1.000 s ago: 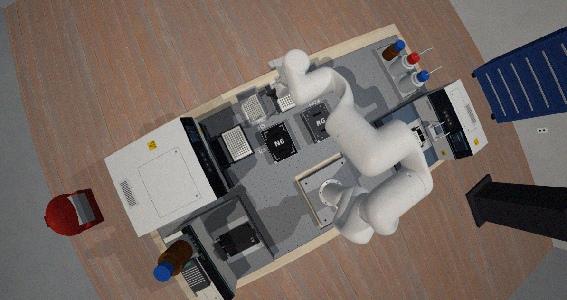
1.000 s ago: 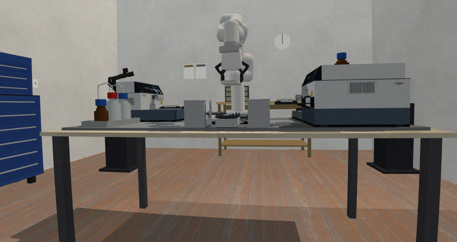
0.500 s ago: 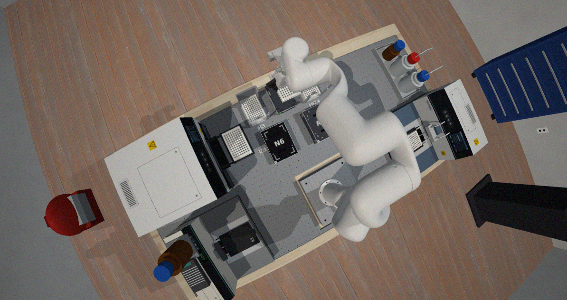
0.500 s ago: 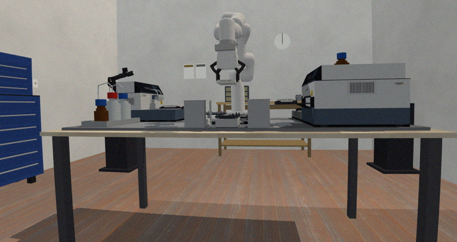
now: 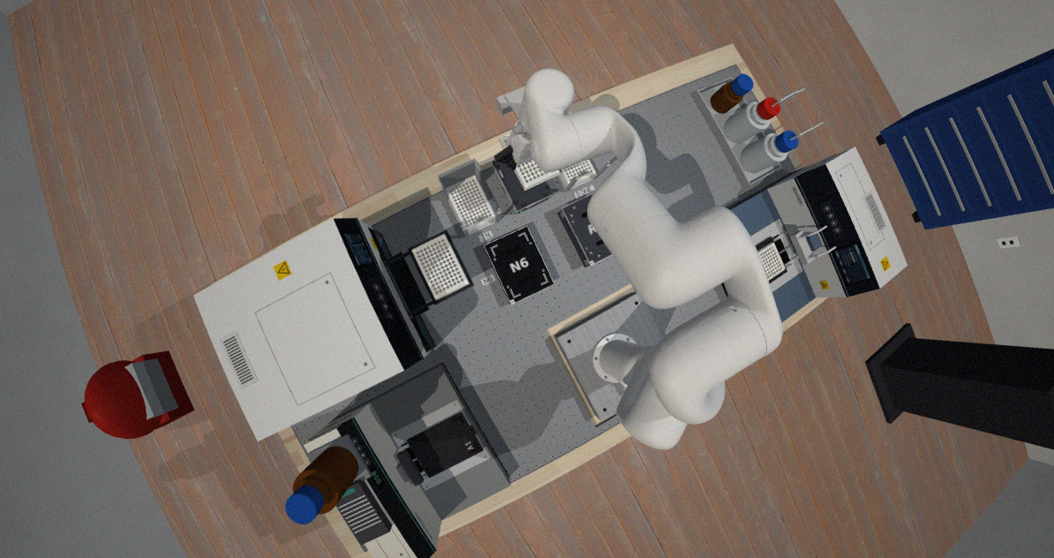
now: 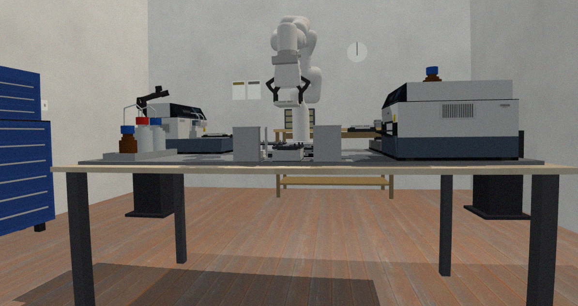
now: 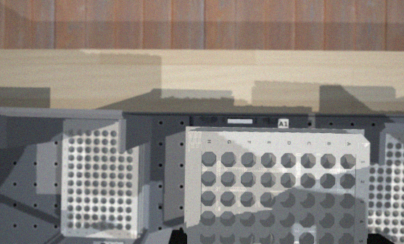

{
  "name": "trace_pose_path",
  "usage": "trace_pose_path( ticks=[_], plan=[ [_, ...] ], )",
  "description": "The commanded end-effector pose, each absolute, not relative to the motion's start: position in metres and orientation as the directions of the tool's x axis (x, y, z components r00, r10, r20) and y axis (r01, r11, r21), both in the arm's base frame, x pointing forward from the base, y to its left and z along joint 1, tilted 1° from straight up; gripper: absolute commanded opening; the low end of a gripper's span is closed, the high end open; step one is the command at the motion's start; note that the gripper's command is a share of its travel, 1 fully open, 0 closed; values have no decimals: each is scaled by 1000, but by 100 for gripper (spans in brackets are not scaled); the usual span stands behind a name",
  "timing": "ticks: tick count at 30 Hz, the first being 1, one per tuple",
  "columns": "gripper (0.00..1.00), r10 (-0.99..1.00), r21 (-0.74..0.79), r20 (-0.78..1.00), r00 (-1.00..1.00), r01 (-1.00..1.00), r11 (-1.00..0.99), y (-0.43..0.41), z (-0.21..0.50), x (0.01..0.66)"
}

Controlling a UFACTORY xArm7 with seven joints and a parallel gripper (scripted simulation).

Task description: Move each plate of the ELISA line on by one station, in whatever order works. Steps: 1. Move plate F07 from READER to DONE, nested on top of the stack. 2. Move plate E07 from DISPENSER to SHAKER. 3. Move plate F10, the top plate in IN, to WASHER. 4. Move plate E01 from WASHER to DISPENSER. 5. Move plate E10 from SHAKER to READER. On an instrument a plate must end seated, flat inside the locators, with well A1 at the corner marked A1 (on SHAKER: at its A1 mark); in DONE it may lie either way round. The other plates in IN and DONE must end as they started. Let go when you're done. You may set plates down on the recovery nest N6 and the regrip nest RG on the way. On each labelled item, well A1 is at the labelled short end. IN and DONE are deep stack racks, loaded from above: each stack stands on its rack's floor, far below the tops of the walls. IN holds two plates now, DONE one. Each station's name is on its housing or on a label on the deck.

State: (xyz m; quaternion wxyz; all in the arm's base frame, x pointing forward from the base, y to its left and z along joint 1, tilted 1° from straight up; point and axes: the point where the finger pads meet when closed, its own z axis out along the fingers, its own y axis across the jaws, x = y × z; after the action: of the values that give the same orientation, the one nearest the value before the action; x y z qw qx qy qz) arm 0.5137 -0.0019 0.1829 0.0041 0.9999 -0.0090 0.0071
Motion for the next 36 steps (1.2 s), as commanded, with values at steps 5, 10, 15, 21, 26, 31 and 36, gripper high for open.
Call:
trace_pose_path(
  ticks=[5,10,15,21,26,31,36],
  plan=[
    [0,-18,8,21,1000,-18,-1000,-2,178,516],
    [0,-18,8,21,1000,-18,-1000,-2,174,516],
    [0,-18,8,21,1000,-18,-1000,-2,168,516],
    [0,-18,8,21,1000,-18,-1000,-2,160,516],
    [0,-18,8,21,1000,-18,-1000,-2,156,516],
    [0,-18,8,21,1000,-18,-1000,-2,149,516],
    [0,-18,8,21,1000,-18,-1000,-2,142,516]
  ],
)
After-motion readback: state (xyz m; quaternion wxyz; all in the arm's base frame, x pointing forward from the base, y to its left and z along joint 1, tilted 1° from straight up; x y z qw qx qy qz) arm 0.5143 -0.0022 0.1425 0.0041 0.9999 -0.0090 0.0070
